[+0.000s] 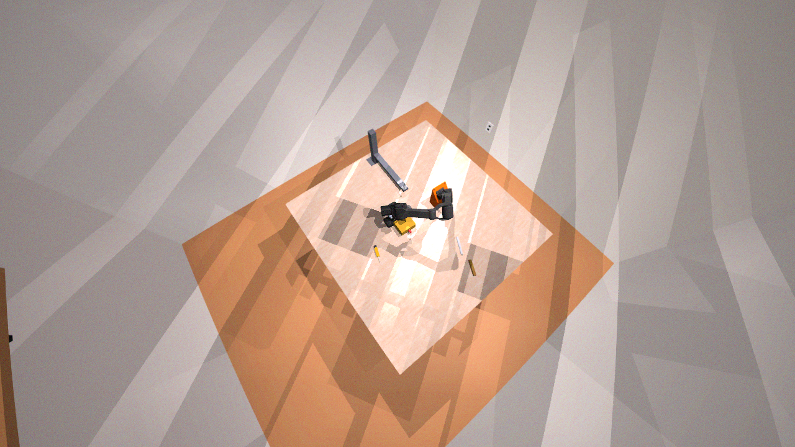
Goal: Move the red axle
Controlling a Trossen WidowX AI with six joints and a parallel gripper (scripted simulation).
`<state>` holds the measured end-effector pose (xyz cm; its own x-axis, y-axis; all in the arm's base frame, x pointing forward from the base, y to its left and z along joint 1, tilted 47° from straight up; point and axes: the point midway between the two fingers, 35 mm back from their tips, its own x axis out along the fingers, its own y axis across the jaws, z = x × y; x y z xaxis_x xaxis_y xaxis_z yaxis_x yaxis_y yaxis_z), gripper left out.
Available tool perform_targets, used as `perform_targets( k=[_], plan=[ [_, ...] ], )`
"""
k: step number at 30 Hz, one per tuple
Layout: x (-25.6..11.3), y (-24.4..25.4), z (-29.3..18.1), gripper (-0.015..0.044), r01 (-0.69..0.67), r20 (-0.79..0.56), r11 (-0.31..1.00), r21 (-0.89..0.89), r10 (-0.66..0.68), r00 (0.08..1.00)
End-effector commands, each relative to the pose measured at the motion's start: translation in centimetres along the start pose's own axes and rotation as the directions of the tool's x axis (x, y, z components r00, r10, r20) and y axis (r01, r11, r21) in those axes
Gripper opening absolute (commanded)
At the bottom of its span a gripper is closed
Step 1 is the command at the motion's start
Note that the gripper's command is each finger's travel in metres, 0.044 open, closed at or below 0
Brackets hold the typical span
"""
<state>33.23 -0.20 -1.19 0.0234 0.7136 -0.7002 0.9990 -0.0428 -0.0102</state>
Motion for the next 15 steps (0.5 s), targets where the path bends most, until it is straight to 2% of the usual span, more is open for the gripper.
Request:
perform_targets(
  k=[1, 4, 15],
  plan=[
    [0.0, -2.1, -6.1, 0.0440, -0.005, -0.011, 0.999, -0.032, 0.004, 1.000],
    [0.1, -3.7, -9.0, 0.0440, -0.005, -0.021, 0.999, -0.051, 0.004, 1.000],
    [0.5, -3.7, -9.2, 0.0440, -0.005, -0.021, 0.999, -0.052, 0.004, 1.000]
  ],
)
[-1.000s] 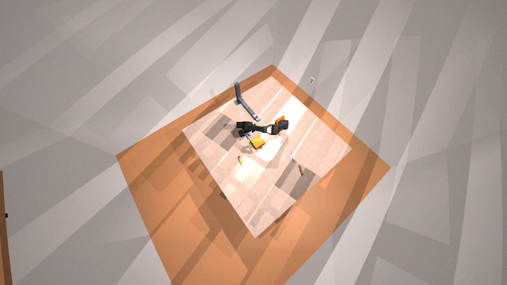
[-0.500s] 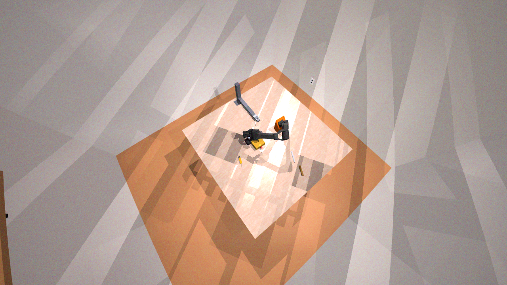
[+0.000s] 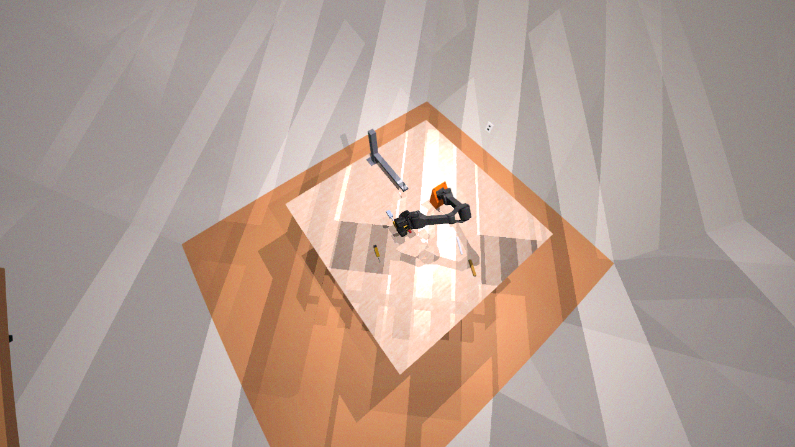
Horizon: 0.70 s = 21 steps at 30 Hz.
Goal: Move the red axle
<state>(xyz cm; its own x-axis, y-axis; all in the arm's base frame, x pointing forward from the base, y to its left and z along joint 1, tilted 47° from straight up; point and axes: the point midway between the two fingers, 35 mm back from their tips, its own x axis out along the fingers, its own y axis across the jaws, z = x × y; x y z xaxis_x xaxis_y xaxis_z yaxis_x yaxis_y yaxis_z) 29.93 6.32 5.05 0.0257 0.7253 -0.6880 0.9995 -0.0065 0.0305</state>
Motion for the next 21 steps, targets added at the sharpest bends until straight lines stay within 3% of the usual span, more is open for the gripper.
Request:
perform_targets(
  k=[1, 21],
  plan=[
    [0.4, -0.1, -0.3, 0.0440, -0.003, -0.004, 1.000, 0.002, 0.003, 1.000],
    [3.6, 0.0, -0.3, 0.0440, -0.003, -0.005, 1.000, 0.002, 0.003, 1.000]
  ],
)
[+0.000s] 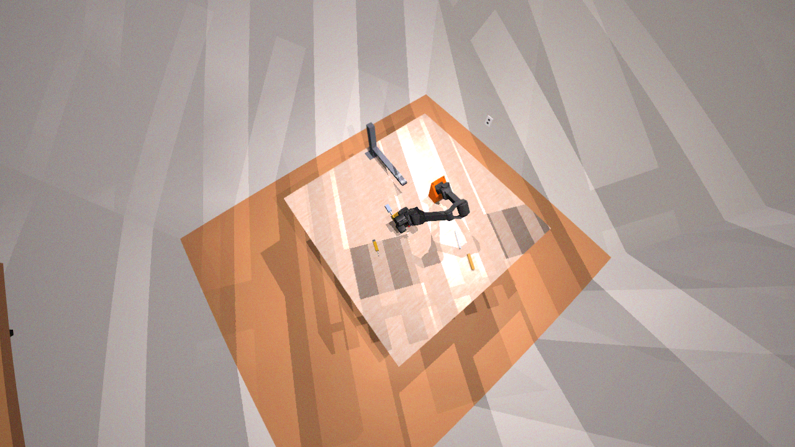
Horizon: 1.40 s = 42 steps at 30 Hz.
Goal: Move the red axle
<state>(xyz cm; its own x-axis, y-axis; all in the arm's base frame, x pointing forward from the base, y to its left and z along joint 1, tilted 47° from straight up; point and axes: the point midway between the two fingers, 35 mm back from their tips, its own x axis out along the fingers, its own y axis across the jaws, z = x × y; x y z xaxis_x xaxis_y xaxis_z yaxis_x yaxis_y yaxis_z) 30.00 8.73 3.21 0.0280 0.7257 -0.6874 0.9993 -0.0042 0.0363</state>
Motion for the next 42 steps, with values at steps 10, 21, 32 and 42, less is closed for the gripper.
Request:
perform_targets(
  k=[10, 21, 32, 42],
  plan=[
    [1.9, -0.1, -0.1, 0.0440, 0.000, -0.006, 1.000, 0.008, 0.000, 1.000],
    [1.8, -0.2, -0.1, 0.0230, 0.002, -0.003, 1.000, 0.000, -0.002, 1.000],
    [1.8, -0.2, -0.1, 0.0000, 0.002, -0.003, 1.000, 0.000, -0.002, 1.000],
    [1.8, -0.1, -0.3, 0.0000, 0.002, -0.002, 1.000, 0.000, -0.002, 1.000]
  ],
)
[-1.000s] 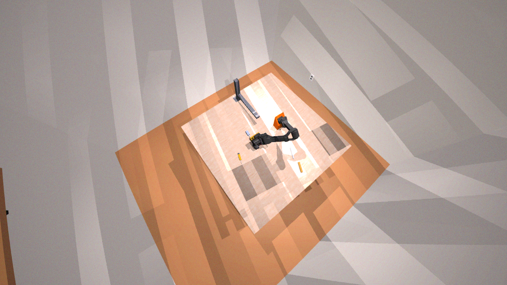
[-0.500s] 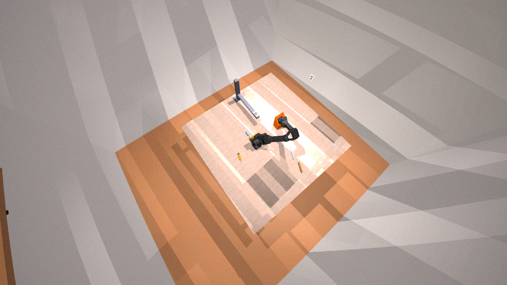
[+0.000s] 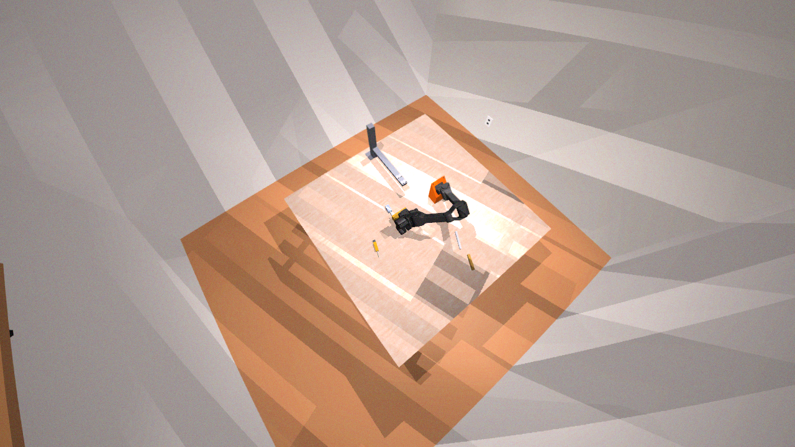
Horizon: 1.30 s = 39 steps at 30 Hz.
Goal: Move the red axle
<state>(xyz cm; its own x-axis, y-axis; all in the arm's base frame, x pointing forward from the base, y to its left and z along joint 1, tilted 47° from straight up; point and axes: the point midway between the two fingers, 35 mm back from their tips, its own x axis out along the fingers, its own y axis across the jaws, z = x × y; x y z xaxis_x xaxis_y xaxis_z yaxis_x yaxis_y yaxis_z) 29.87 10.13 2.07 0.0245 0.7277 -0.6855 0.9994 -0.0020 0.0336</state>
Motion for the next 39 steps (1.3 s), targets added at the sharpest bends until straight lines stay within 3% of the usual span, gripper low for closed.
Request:
perform_targets(
  k=[1, 39],
  plan=[
    [0.0, 0.1, -0.3, 0.0000, -0.001, 0.001, 1.000, 0.000, 0.001, 1.000],
    [0.1, 0.3, -6.3, 0.0000, -0.004, 0.000, 1.000, 0.004, 0.004, 1.000]
  ],
)
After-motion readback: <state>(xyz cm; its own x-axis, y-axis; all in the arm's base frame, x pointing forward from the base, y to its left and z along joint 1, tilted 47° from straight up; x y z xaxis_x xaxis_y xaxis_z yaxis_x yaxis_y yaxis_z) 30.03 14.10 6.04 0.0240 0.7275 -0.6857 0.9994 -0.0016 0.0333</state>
